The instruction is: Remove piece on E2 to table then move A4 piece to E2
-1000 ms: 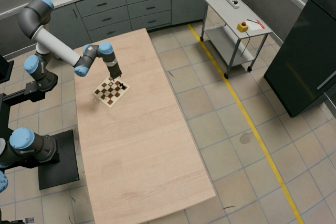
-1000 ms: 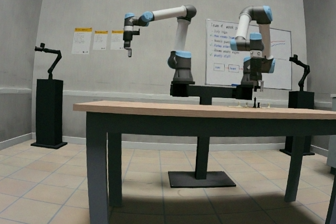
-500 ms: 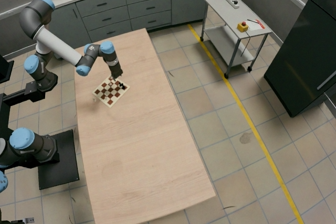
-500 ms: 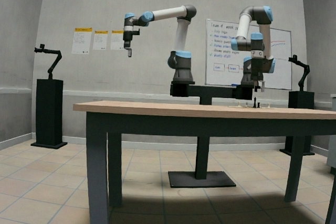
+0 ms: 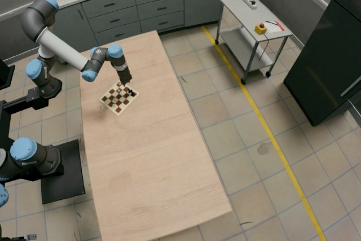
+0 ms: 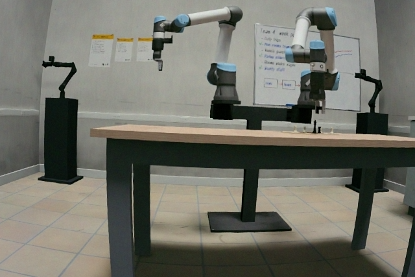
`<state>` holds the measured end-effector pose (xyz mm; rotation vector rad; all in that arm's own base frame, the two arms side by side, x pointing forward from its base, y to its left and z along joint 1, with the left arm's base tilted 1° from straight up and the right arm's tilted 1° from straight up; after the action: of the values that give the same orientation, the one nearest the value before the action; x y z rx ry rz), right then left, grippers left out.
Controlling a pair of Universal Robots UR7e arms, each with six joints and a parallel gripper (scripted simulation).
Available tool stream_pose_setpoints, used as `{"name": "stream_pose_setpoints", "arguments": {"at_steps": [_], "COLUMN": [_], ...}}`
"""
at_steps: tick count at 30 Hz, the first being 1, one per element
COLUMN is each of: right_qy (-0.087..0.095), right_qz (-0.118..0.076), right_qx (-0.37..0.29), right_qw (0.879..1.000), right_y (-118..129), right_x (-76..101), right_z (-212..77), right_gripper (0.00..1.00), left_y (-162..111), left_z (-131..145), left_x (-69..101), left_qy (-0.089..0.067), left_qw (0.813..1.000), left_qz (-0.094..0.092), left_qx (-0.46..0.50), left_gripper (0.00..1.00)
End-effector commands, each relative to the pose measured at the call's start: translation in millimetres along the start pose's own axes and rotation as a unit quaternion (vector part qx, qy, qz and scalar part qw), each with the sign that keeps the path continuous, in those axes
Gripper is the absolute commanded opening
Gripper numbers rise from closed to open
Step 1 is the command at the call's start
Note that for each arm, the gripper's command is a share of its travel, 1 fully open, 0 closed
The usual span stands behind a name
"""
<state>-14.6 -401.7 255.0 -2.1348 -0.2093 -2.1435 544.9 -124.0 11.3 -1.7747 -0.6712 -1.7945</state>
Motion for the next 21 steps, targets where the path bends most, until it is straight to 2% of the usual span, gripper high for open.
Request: {"name": "stream_pose_setpoints", "arguments": {"at_steps": [1,21], "right_qy": [0.0,0.0], "right_qz": [-0.001,-0.001], "right_qx": [0.0,0.0], "right_qw": [1.0,1.0], "right_y": [0.2,0.2], "right_x": [0.4,0.4], "right_z": [0.0,0.0], "right_gripper": [1.0,1.0], "left_y": [0.3,0.4], "left_z": [0.1,0.1], "left_x": [0.6,-6.0], "left_qy": [0.0,0.0], "left_qw": [1.0,1.0], "left_qz": [-0.001,-0.001], "left_qx": [0.0,0.0], "left_gripper": [0.73,0.73]}}
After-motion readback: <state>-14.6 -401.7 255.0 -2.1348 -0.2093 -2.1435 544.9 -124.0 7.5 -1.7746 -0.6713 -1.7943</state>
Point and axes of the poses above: on each arm, the point where the finger pads meet when closed, its own x axis back along the fingers, its own z axis across the jaws, y = z × x, the point moved 6 cm from there along x, back along the fingers, and after that the axes turned 12 degrees about x, right-handed, at the moved point
